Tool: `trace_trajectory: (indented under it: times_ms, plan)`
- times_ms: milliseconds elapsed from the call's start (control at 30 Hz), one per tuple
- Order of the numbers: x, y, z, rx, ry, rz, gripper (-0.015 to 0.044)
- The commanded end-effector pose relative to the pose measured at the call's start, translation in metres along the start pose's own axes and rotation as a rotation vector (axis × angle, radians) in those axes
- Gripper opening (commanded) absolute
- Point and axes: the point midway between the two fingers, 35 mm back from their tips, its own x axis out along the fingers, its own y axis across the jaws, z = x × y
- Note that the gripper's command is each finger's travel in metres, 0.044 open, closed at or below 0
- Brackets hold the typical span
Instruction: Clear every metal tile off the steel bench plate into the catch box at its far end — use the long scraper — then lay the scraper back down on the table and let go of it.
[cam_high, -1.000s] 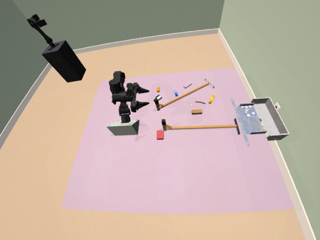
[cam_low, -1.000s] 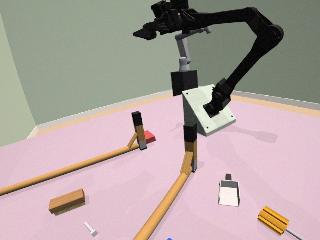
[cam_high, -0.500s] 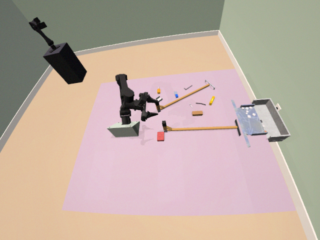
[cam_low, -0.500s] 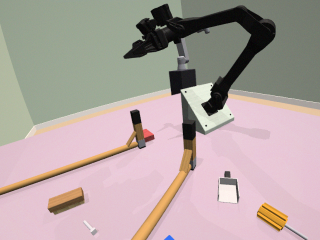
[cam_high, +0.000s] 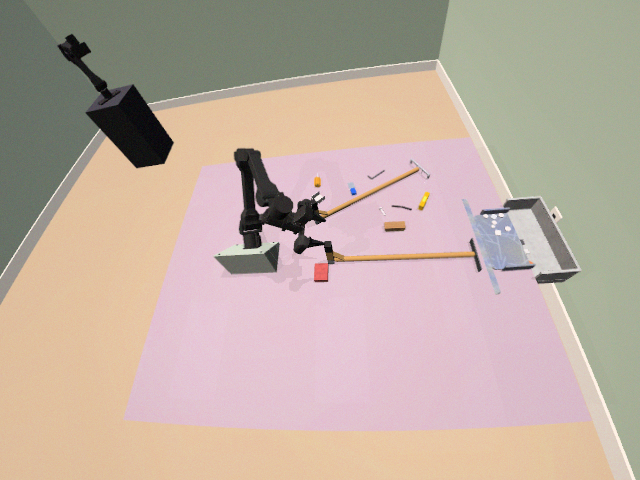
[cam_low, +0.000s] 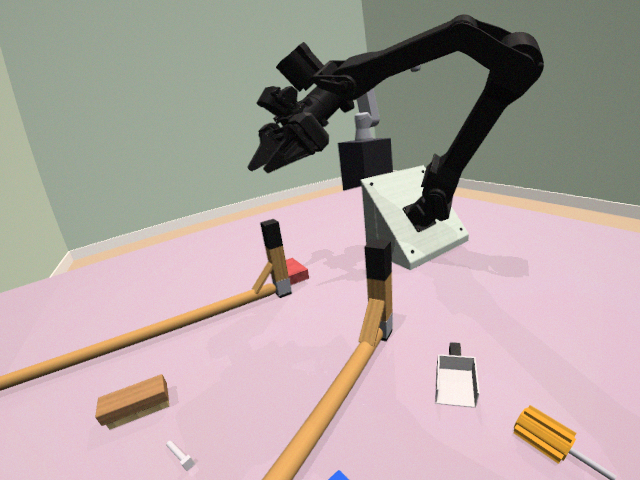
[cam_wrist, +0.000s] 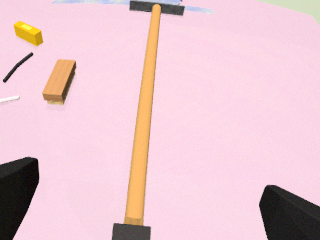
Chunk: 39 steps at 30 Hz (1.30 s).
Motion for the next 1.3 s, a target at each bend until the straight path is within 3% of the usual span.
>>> trace_trajectory:
  times_ms: [0,400,1267]
  plan:
    - [0.018,-0.001,-0.026,0.004,0.091,-0.010,0.0440]
    - [0.046,0.005,-0.082,-0.026,0.303,-0.024,0.0440]
    - [0.004,0.006,-0.048,-0.029,0.300,-0.013,0.0440]
